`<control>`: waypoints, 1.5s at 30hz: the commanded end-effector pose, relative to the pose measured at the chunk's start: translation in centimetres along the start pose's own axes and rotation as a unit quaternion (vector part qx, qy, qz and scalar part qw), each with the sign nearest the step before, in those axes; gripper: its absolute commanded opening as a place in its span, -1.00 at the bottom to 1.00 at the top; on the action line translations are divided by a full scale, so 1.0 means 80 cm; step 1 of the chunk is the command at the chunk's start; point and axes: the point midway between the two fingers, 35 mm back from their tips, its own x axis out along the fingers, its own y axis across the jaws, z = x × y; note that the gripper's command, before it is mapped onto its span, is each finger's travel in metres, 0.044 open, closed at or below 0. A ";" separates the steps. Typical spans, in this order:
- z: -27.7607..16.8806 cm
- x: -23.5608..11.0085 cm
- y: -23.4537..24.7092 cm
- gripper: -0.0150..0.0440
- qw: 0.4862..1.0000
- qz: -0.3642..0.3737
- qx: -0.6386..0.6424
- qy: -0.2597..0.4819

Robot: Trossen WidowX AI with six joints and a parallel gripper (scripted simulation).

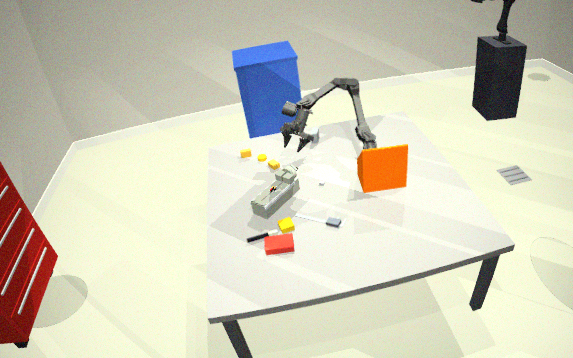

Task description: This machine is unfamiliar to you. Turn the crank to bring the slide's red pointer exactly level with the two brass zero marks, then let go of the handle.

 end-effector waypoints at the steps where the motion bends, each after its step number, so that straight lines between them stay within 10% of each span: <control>1: -0.028 -0.032 -0.004 1.00 0.998 0.021 -0.052 -0.032; 45: -0.160 0.111 -0.015 1.00 0.996 0.024 -0.070 -0.040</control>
